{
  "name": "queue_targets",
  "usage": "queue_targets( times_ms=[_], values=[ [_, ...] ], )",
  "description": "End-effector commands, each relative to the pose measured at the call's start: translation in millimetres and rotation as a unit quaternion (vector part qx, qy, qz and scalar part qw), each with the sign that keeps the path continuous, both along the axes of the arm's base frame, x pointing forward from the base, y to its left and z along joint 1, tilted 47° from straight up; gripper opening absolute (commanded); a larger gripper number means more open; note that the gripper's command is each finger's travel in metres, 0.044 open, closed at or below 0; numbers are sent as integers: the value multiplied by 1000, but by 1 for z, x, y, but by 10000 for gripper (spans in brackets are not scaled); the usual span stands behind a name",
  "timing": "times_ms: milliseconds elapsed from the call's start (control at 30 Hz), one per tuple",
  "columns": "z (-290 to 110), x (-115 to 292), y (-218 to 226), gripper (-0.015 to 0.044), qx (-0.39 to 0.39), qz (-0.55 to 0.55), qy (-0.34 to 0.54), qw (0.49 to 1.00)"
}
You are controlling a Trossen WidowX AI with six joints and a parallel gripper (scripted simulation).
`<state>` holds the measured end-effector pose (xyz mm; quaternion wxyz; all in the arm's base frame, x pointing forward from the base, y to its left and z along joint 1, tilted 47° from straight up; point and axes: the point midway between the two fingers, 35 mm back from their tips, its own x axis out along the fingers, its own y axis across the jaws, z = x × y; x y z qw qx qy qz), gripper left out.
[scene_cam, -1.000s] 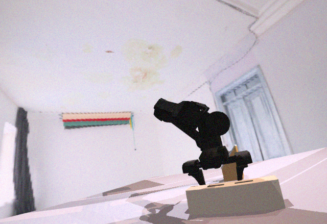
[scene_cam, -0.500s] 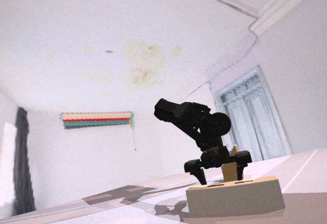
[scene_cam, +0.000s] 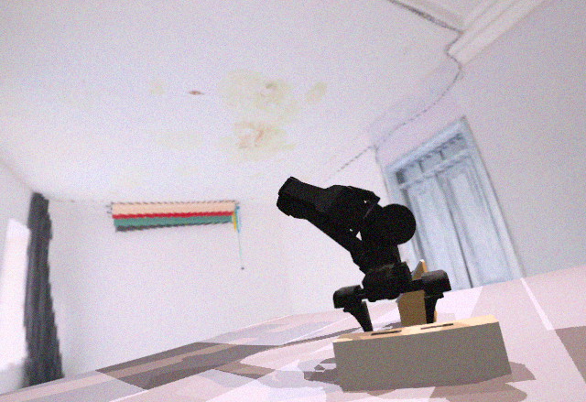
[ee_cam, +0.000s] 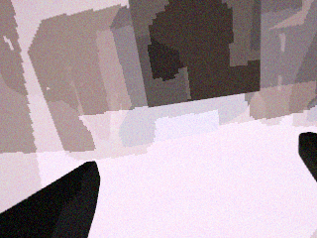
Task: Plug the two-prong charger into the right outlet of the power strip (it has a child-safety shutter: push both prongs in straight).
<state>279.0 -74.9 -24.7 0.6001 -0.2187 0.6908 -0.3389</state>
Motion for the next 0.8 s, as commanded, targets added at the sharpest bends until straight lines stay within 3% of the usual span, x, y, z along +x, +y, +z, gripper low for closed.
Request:
queue_targets(
  times_ms=[0,133,433,767],
  values=[
    [1,-5,2,440,1,-1,-4,1000],
    [3,0,4,440,-1,17,-15,1000],
    [52,23,54,440,-30,215,-202,955],
    [53,23,55,440,-30,218,-206,953]
  ],
)
